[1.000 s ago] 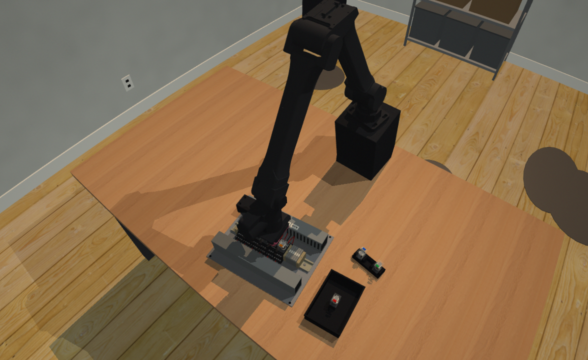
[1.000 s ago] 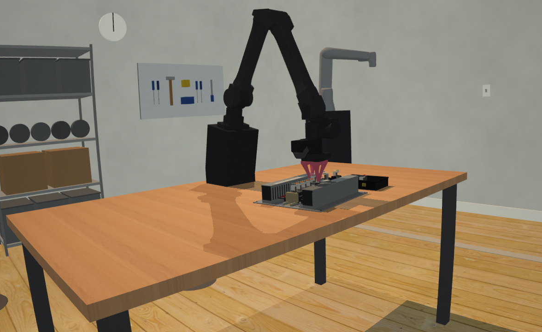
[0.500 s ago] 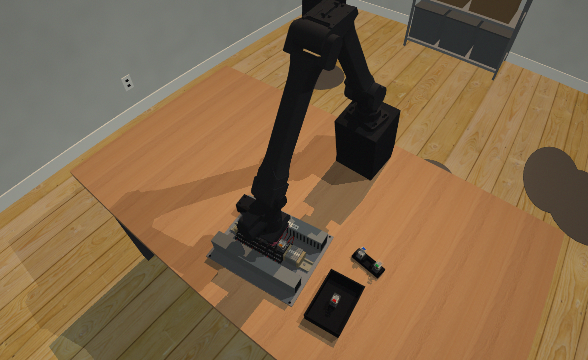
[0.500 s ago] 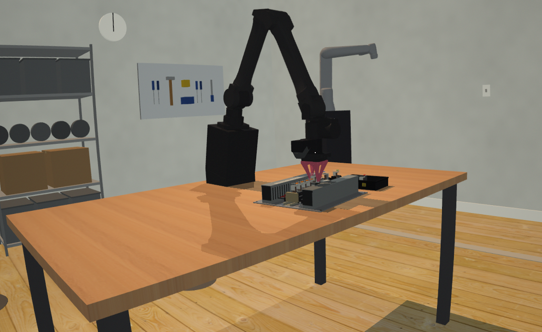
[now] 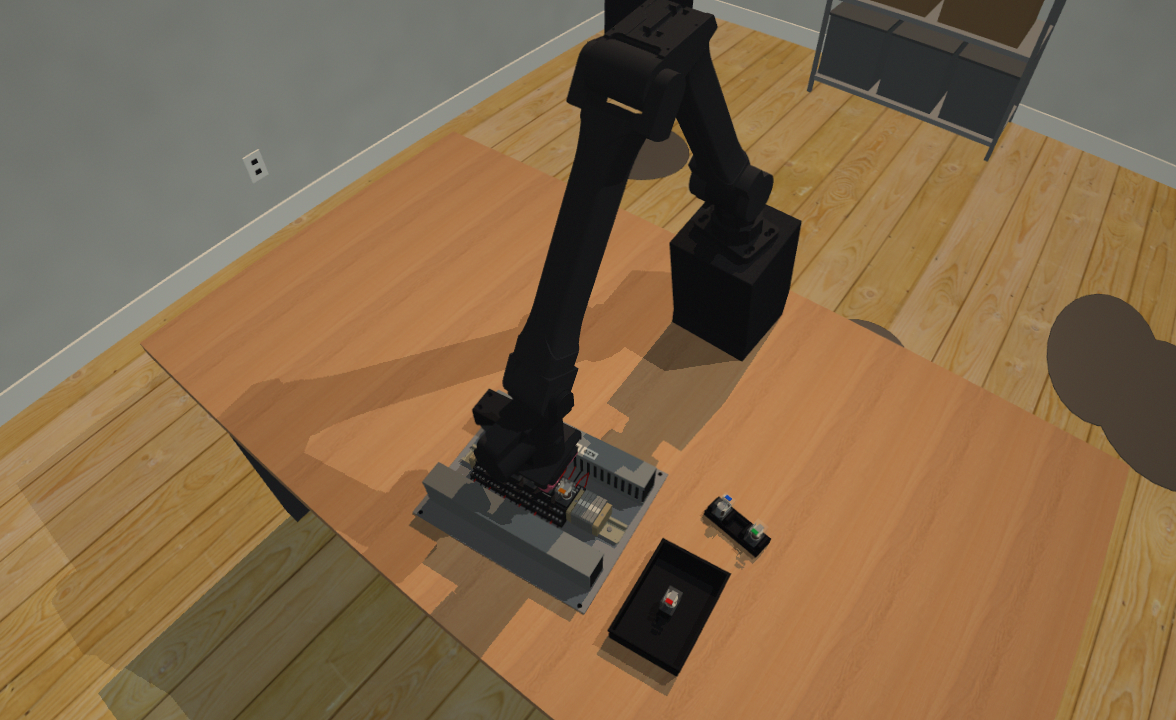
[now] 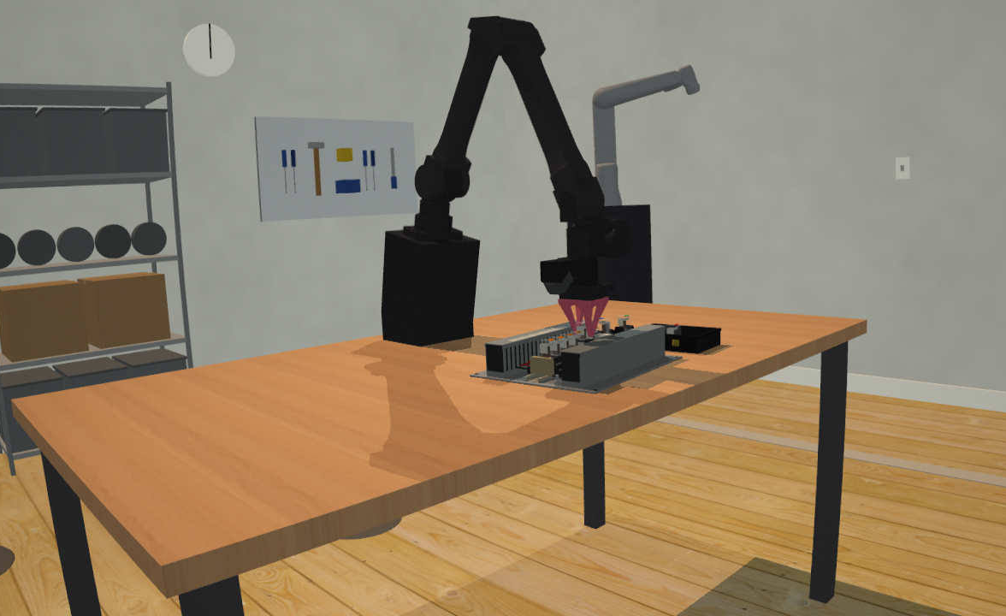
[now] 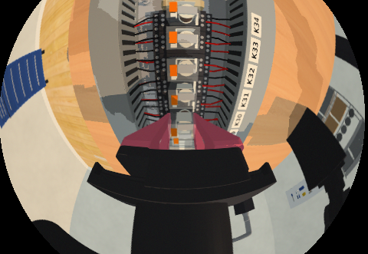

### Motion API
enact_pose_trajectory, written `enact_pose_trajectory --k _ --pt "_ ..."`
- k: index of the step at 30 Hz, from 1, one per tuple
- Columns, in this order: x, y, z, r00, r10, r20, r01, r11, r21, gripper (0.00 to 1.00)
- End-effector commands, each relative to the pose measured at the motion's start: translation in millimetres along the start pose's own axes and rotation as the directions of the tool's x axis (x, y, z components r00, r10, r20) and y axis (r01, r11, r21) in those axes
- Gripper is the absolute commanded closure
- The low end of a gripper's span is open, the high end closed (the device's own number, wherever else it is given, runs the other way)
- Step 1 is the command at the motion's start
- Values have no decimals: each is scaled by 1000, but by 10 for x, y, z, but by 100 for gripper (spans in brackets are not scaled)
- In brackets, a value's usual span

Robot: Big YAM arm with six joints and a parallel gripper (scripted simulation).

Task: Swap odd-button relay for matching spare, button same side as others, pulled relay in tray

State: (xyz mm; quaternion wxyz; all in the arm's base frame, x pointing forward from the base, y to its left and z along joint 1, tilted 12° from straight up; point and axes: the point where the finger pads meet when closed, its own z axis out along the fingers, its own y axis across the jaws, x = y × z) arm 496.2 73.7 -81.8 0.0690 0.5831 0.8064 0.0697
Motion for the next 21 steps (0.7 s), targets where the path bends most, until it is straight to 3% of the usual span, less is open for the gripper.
enact_pose_trajectory --k 1,21 --pt "-25 159 -54 1000 8 6 -8 999 -34 100" --pt "-21 151 -13 1000 8 6 -8 1000 -30 100"
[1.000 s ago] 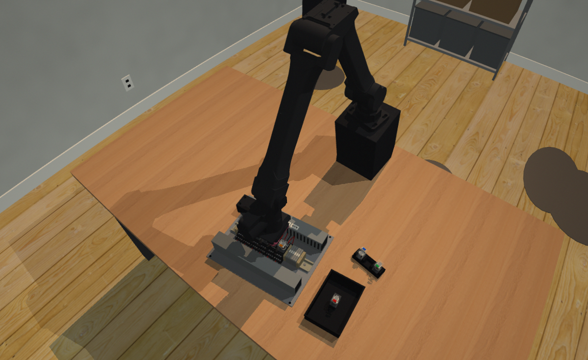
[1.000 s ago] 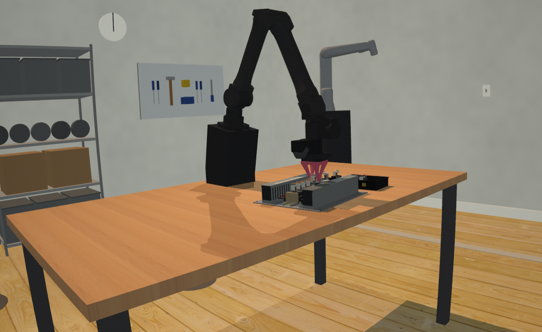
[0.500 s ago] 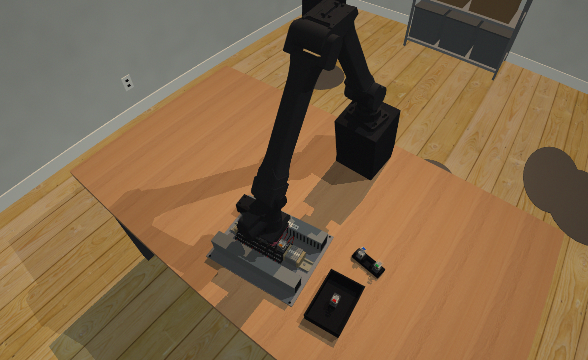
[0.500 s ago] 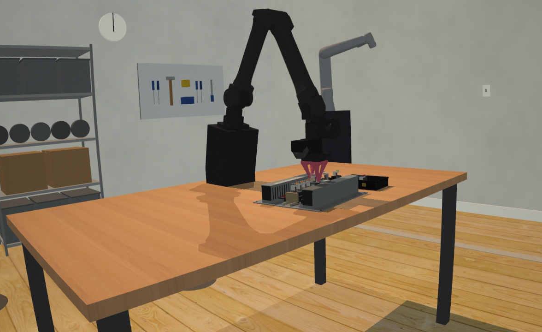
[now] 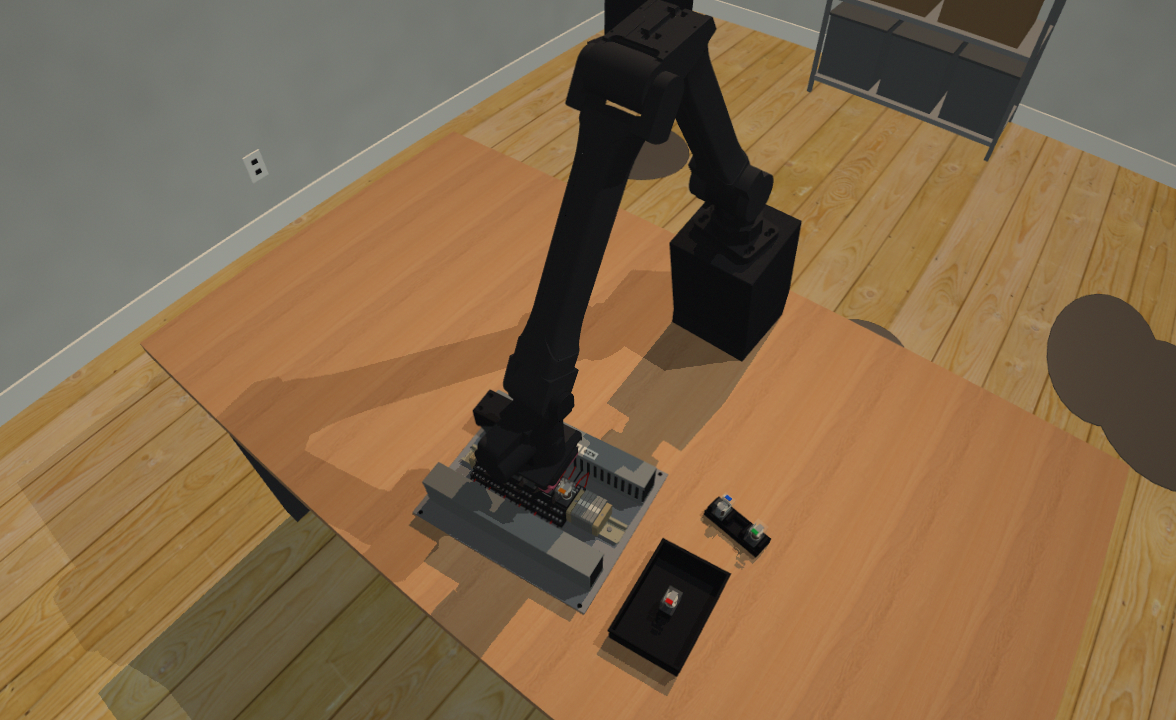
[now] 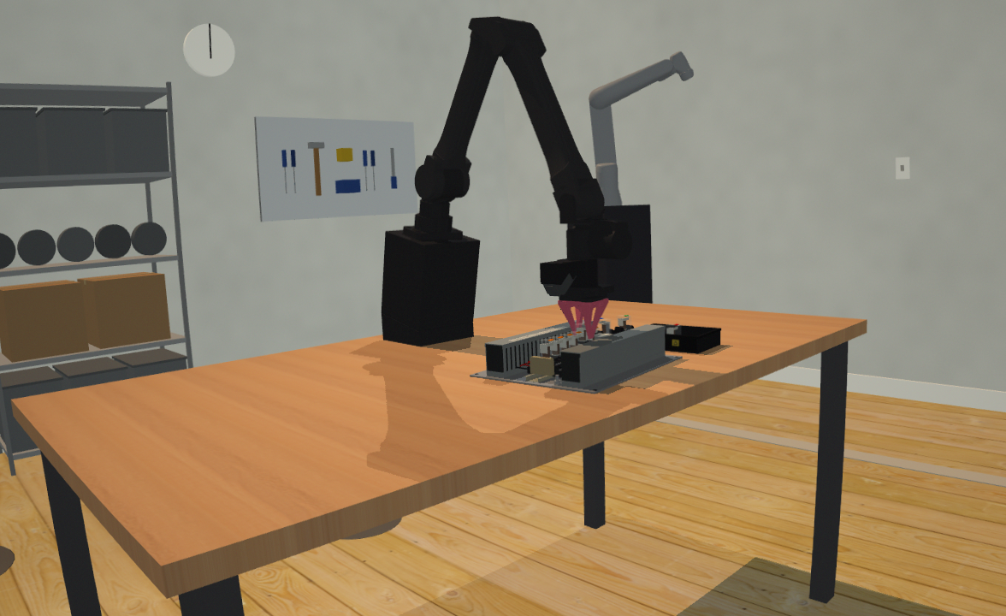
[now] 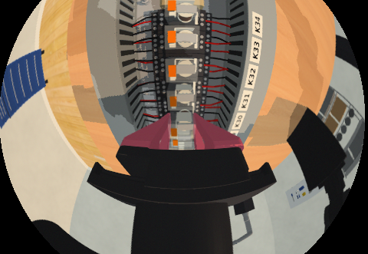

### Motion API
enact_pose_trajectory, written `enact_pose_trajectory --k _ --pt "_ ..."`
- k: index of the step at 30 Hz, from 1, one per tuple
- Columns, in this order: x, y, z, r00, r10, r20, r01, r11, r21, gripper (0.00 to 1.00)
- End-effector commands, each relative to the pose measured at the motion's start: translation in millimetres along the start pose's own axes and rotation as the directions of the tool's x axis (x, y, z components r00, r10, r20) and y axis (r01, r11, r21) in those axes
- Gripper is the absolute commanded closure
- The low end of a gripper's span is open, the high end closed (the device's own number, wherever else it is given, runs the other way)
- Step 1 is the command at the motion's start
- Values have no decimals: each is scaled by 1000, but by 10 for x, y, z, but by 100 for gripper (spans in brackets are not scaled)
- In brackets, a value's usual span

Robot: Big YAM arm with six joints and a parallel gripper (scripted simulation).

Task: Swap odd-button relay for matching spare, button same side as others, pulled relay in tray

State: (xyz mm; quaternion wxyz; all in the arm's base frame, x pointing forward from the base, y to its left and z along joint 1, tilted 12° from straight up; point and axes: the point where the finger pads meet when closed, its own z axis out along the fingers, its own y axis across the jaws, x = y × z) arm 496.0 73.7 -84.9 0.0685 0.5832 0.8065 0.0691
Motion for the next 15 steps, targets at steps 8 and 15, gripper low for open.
enact_pose_trajectory --k 8,15 --pt "-27 188 -94 1000 8 8 -8 999 -41 100" --pt "-29 200 -114 1000 8 8 -7 999 -45 100"
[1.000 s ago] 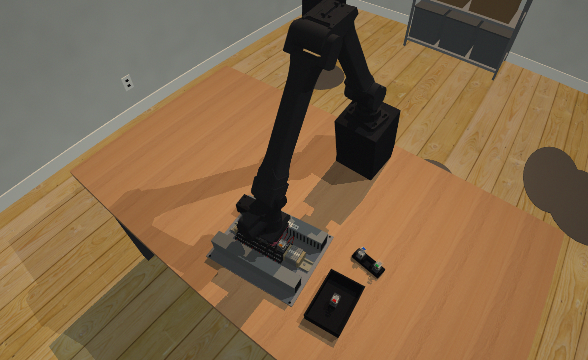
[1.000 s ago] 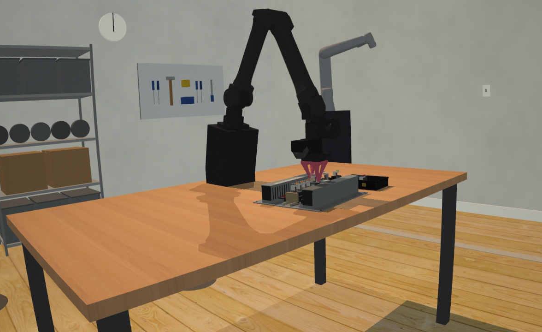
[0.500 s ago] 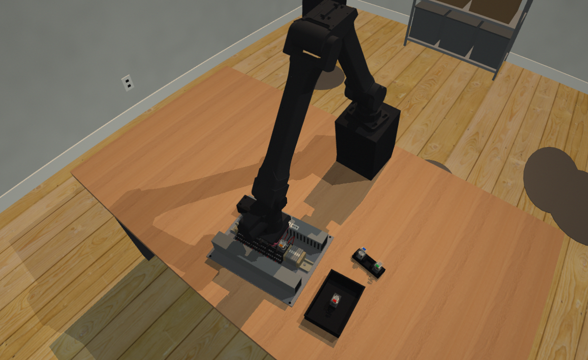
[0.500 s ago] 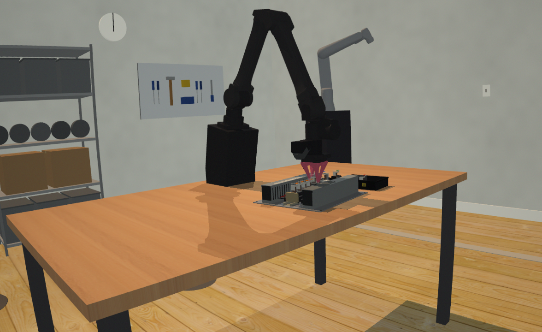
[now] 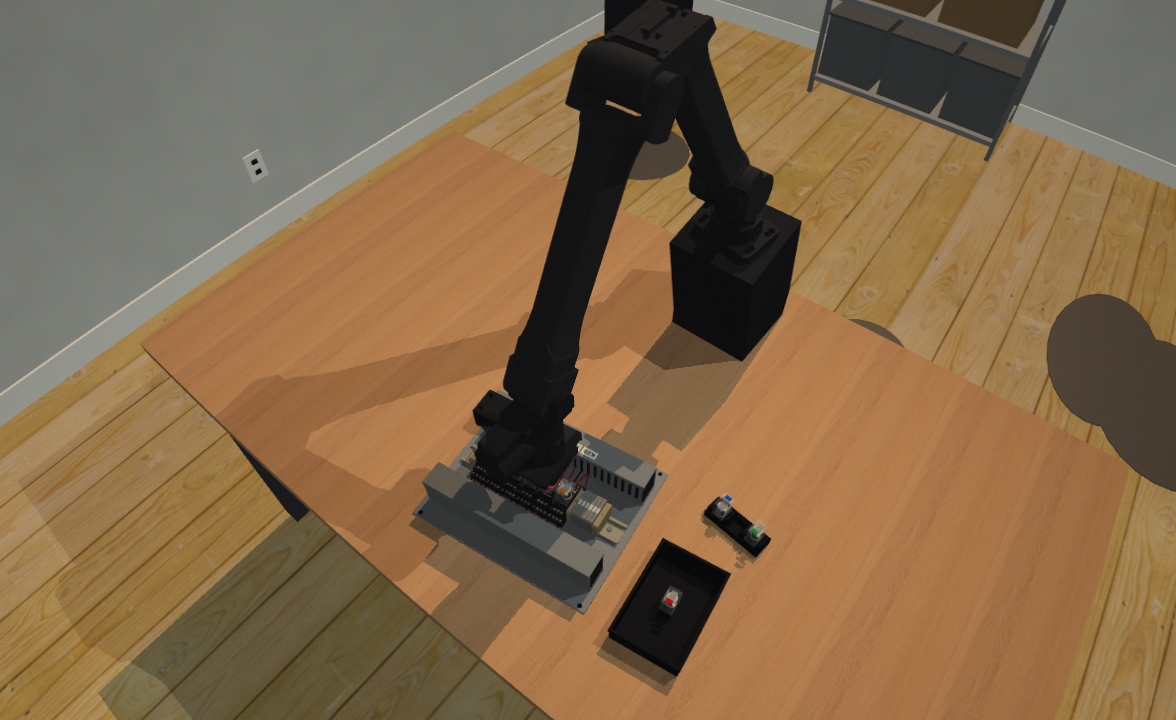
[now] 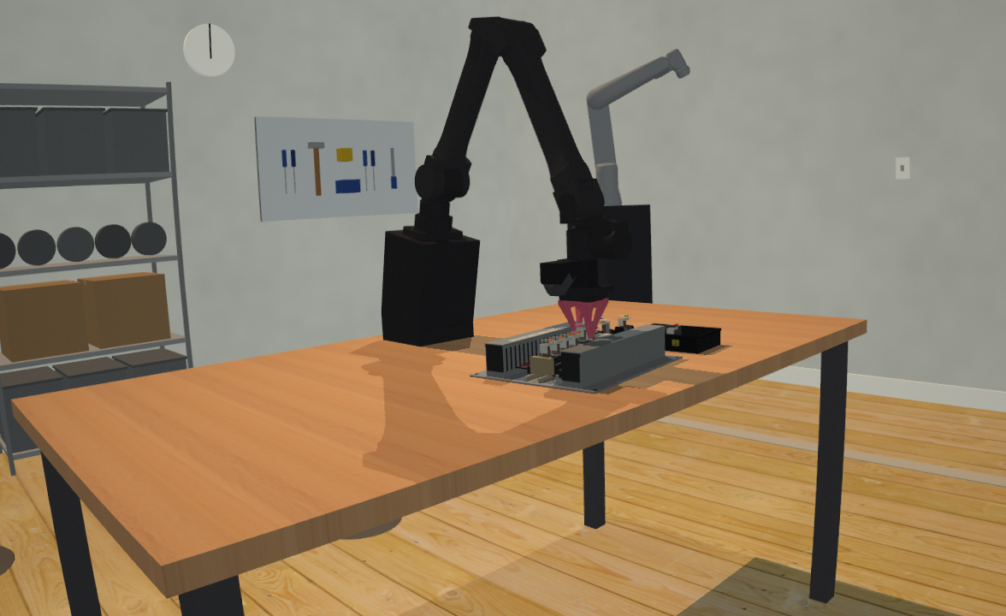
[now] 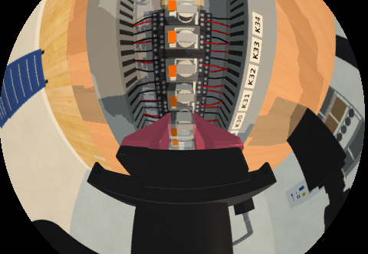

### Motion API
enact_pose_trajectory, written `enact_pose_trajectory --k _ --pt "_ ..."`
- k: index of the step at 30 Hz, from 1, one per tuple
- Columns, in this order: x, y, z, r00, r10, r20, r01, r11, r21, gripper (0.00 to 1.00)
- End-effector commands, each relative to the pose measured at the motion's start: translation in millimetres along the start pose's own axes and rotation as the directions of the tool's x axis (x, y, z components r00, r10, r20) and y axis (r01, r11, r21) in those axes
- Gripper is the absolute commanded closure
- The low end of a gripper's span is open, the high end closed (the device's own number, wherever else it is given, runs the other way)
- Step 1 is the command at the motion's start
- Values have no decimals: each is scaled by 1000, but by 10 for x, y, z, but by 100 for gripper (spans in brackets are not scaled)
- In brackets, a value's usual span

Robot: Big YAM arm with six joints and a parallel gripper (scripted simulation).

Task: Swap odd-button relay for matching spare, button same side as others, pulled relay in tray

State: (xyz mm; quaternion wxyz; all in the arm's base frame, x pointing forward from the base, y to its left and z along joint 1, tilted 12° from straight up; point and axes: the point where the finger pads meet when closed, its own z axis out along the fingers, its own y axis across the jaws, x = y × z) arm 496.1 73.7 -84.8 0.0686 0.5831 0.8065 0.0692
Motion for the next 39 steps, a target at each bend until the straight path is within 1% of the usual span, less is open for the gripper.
enact_pose_trajectory --k 1,21,39 --pt "-29 199 -115 1000 8 8 -7 999 -45 100" --pt "-30 206 -125 1000 8 8 -7 999 -47 100" --pt "-35 254 -184 1000 8 9 -7 999 -52 100"
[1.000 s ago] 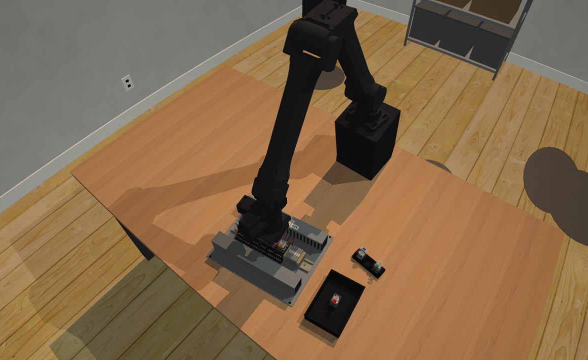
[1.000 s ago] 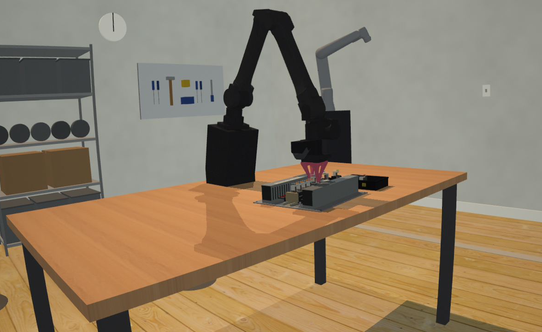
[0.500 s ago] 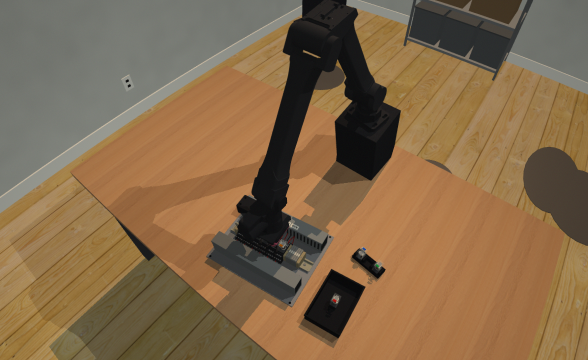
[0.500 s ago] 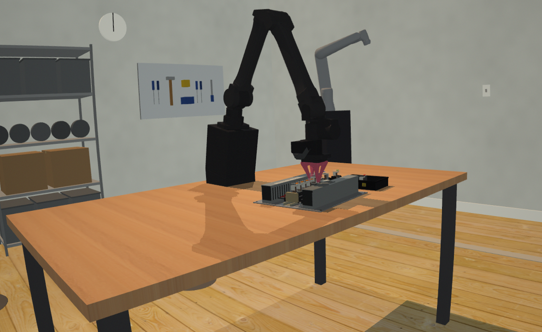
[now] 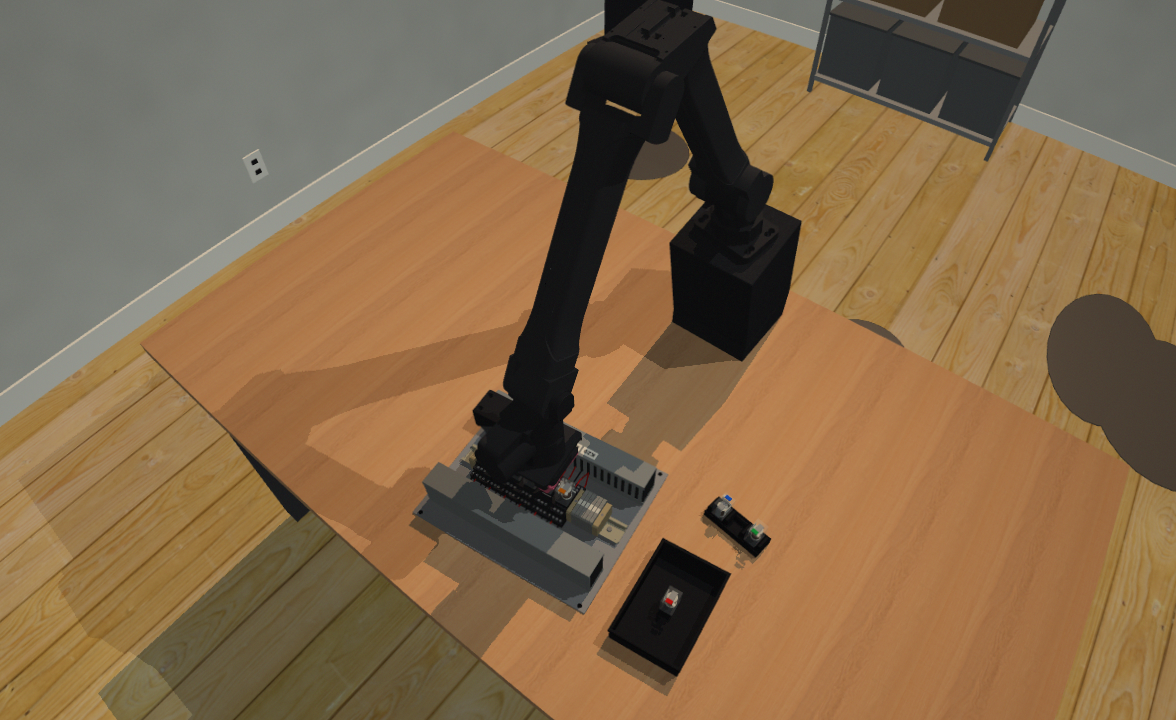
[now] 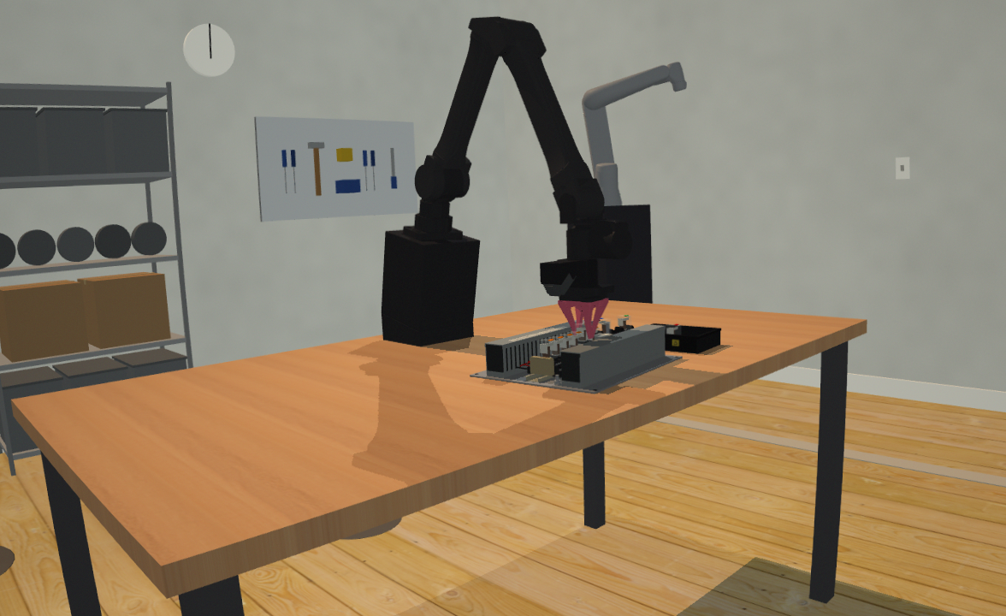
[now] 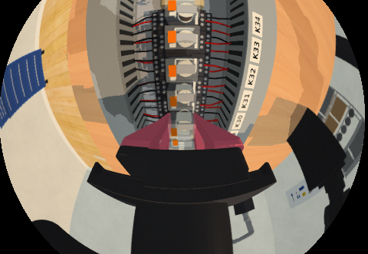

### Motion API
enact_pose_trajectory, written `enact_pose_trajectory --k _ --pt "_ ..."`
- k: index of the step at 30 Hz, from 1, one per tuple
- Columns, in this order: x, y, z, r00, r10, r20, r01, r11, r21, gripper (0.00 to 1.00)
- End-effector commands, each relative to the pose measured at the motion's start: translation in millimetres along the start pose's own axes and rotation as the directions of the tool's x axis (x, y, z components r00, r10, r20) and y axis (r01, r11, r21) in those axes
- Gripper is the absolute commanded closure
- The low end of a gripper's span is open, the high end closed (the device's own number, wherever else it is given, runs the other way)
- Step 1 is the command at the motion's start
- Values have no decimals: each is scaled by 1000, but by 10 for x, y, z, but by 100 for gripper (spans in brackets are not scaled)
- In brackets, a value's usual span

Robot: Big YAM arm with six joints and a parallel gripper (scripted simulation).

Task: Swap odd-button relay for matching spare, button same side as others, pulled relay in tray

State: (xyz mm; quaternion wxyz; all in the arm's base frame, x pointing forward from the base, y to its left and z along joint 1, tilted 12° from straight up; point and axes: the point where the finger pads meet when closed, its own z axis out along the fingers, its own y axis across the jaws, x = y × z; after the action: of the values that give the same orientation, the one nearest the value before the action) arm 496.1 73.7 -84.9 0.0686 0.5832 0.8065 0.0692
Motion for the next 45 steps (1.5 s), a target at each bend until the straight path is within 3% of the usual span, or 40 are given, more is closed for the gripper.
enact_pose_trajectory --k 1,45 --pt "-35 255 -185 1000 8 9 -7 999 -53 100" --pt "-14 152 -183 1000 8 7 -8 999 -39 100"
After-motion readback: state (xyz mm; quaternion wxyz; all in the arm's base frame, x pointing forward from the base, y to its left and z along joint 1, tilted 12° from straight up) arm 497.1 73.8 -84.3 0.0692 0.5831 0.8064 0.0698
